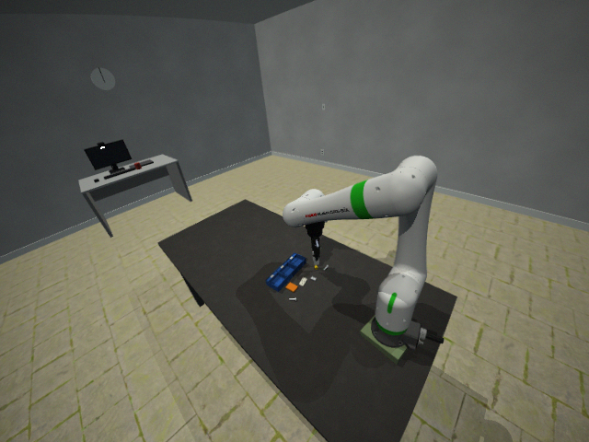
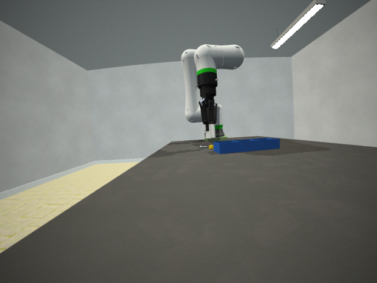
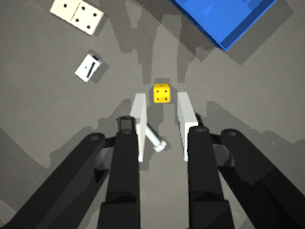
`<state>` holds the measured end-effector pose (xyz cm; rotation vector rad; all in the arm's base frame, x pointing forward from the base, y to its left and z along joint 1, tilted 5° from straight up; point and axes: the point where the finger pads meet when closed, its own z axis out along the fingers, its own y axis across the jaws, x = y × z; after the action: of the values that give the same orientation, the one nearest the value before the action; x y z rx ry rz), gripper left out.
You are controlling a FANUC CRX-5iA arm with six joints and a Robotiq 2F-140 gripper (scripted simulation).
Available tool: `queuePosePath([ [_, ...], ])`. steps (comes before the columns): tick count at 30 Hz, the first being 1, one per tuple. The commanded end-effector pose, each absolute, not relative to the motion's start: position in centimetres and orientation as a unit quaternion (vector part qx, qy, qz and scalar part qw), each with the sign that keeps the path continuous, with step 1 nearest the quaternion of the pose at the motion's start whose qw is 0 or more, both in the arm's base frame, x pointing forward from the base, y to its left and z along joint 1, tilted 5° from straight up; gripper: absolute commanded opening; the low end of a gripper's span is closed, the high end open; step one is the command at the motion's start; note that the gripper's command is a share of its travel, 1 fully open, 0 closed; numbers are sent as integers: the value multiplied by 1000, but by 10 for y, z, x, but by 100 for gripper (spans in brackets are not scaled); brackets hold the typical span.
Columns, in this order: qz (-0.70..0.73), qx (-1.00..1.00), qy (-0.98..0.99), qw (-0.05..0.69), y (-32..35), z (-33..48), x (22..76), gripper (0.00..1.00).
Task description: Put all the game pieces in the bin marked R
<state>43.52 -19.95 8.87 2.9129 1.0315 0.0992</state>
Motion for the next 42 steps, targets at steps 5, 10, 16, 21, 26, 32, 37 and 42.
queuePosePath([
  [5,32,942,334,25,-200,68,437,19],
  [10,32,942,334,25,-201,52,439,19],
  [16,32,942,334,25,-201,47,439,19],
  [21,32,942,334,25,-201,43,439,19],
  [26,32,942,334,25,-201,40,440,19],
  [32,32,942,334,25,-201,40,439,19],
  [37,32,942,334,25,-201,40,439,7],
  [42,32,942,334,25,-201,40,439,7],
])
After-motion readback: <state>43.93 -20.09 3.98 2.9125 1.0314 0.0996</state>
